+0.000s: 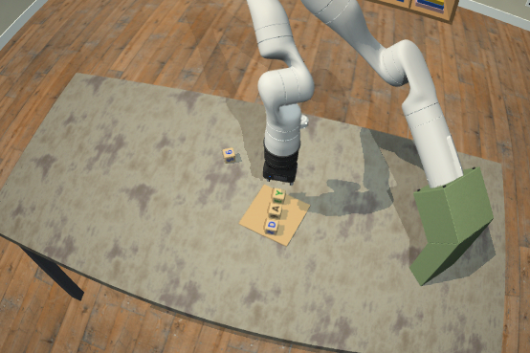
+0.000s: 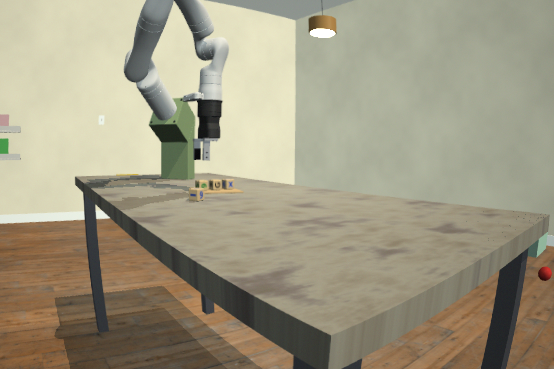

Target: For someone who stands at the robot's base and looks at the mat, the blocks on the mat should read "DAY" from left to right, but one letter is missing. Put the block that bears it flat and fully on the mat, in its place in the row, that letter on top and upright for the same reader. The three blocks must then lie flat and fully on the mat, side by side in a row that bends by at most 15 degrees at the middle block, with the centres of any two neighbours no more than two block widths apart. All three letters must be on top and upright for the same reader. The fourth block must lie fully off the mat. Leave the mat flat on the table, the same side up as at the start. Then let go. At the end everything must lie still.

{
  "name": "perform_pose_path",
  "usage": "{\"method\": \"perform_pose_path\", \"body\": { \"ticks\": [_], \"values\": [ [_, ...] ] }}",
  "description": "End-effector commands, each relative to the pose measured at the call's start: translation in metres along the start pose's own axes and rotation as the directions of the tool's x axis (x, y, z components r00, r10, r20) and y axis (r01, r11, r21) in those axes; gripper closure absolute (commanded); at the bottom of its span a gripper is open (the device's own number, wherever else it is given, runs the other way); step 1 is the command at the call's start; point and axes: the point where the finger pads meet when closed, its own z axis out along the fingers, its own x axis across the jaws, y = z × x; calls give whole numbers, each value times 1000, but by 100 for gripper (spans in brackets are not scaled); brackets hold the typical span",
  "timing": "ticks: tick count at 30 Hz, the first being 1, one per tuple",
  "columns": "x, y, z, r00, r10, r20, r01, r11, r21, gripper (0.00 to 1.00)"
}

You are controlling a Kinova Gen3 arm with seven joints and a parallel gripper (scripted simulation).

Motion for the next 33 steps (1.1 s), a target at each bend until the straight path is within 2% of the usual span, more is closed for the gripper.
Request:
{"method": "perform_pose_path", "body": {
  "ticks": [1, 21, 30, 33],
  "values": [
    [0, 1, -1, 1000, 0, 1, 0, 1000, -2, 0],
    [0, 1, -2, 1000, 0, 1, 0, 1000, -2, 0],
    [0, 0, -15, 1000, 0, 1, 0, 1000, -2, 0],
    [0, 0, -25, 1000, 0, 1, 0, 1000, -2, 0]
  ]
}}
